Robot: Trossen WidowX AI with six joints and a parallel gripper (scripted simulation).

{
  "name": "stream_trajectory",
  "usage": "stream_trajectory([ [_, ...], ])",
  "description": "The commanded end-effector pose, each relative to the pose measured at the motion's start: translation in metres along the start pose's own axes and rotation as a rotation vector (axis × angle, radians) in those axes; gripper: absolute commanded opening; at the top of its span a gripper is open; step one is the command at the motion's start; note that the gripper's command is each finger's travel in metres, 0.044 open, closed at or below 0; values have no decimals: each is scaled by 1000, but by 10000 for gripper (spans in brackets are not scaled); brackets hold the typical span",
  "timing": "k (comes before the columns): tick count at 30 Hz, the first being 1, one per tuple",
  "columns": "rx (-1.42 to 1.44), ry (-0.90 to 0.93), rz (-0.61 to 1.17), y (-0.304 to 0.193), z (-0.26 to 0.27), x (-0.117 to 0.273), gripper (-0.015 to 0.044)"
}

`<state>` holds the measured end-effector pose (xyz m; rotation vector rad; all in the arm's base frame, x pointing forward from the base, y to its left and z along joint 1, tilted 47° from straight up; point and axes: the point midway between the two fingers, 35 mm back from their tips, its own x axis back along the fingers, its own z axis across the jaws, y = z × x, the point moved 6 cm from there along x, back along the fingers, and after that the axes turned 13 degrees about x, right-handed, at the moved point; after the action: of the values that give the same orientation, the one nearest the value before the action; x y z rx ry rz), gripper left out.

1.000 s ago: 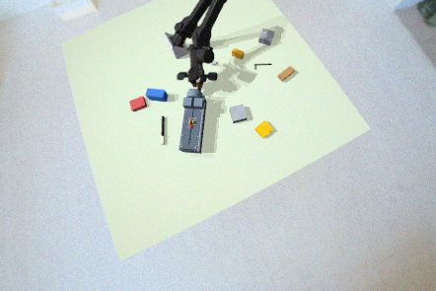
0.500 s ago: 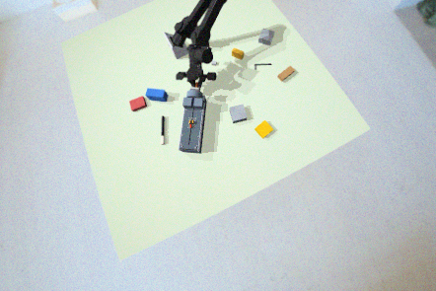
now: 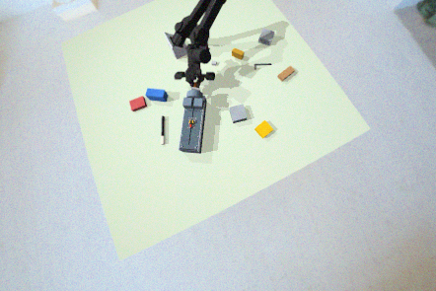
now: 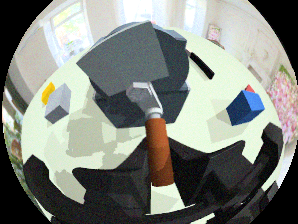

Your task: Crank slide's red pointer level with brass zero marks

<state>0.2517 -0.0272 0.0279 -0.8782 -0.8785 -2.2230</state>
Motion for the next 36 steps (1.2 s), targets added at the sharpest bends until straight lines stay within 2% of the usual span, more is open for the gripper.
stream_trajectory([
  [1, -13, -21, -1, 0, -8, 2, 0],
  [36, -12, -23, -2, 22, -24, 28, 0],
])
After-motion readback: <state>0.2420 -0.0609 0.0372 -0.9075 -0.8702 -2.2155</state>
